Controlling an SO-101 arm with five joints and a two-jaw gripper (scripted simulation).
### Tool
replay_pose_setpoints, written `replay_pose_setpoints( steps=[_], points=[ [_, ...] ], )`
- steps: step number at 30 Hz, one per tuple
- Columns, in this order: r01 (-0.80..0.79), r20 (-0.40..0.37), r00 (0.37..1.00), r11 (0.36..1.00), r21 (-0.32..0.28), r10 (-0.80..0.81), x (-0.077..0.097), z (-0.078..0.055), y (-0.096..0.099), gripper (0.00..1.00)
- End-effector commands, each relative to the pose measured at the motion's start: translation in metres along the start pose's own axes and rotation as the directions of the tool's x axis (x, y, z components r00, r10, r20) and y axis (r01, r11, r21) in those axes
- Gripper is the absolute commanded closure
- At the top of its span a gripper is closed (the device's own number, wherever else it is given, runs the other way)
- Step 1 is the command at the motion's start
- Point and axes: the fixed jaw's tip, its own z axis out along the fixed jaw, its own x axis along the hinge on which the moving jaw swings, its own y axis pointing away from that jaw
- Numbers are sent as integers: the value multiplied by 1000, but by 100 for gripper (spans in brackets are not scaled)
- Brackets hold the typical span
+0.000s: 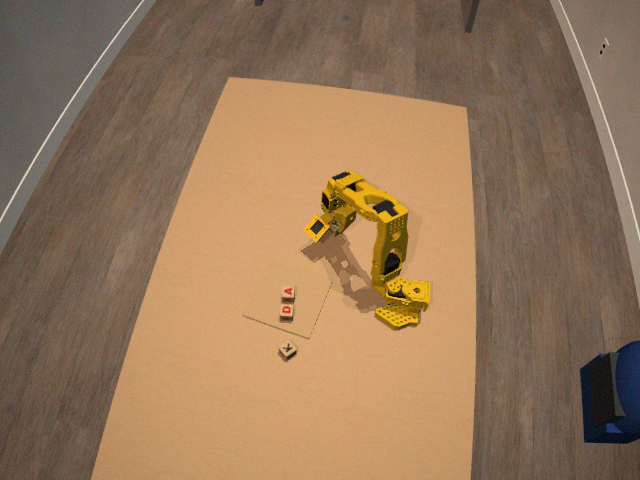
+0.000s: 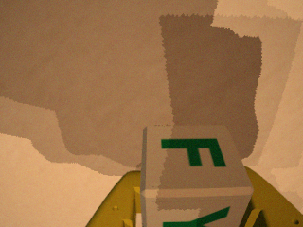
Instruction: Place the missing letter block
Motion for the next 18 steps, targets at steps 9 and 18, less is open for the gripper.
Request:
replay_pose_setpoints(
  steps=[9, 18],
  points=[
    [0, -14, 1000, 996, 88, 1, 1, -14, -15, 88],
    [0, -14, 1000, 996, 88, 1, 1, -14, -15, 99]
  ],
)
